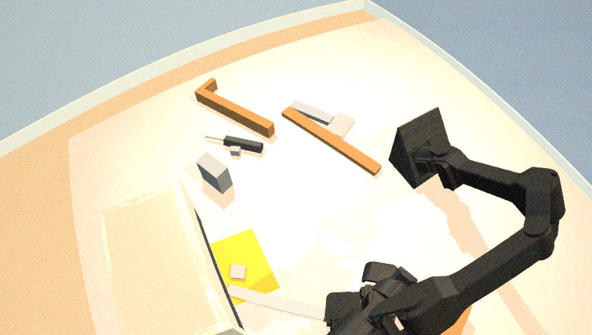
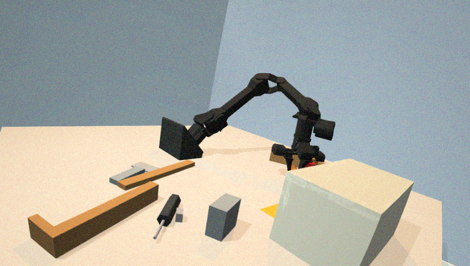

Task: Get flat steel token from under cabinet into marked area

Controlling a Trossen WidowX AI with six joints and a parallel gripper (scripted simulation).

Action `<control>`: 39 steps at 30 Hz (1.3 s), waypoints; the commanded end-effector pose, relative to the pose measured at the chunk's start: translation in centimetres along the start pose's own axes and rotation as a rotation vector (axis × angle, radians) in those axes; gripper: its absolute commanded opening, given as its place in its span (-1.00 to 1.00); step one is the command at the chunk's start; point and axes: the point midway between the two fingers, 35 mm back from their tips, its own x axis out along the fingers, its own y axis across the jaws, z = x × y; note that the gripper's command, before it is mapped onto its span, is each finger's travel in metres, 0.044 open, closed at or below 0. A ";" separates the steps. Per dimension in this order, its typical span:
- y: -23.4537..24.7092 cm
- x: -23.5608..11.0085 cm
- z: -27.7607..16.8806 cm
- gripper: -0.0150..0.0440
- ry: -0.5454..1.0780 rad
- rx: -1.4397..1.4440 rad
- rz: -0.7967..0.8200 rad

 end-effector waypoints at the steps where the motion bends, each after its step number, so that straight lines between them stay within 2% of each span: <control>1: 0.0 0.1 -0.7 -0.49 0.001 -0.001 -0.002; 39: 0.2 -0.3 -5.5 -0.49 0.003 -0.002 -0.001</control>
